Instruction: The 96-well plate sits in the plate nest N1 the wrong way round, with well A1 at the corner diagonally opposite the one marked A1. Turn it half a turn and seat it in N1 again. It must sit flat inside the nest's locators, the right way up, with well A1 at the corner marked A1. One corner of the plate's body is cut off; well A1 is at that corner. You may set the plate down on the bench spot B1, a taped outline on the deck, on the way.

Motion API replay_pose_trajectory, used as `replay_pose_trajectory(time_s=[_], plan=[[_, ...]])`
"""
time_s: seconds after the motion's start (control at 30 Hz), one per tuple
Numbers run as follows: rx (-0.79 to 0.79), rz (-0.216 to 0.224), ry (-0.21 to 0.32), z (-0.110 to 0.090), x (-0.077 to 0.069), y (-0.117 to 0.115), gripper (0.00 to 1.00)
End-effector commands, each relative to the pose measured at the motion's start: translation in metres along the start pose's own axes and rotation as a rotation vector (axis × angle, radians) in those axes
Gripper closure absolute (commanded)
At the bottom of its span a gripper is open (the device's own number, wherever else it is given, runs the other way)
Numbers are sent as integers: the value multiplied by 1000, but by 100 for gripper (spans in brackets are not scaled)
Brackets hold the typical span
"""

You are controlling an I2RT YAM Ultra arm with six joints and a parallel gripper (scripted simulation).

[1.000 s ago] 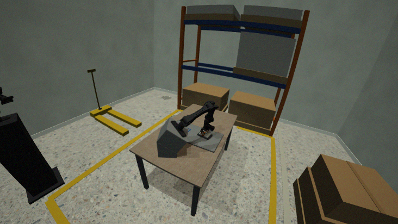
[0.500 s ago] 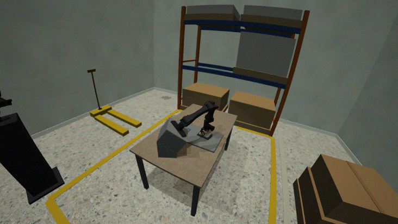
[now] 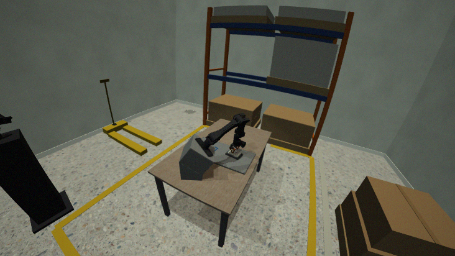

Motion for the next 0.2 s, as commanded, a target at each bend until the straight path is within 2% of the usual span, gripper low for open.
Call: replay_pose_trajectory(time_s=[0.0, 0.17], plan=[[-2, 3, -8, -1, -6, 2, 0], [-2, 3, -8, -1, -6, 2, 0]])
Point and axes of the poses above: the point where the finger pads meet when closed, its own x axis out along the fingers, its own y axis across the jaws, z = x × y, the point moved 7 cm from there along -x, back along the fingers, and after that the axes turned 1 degree about -x, right-handed, at the moved point
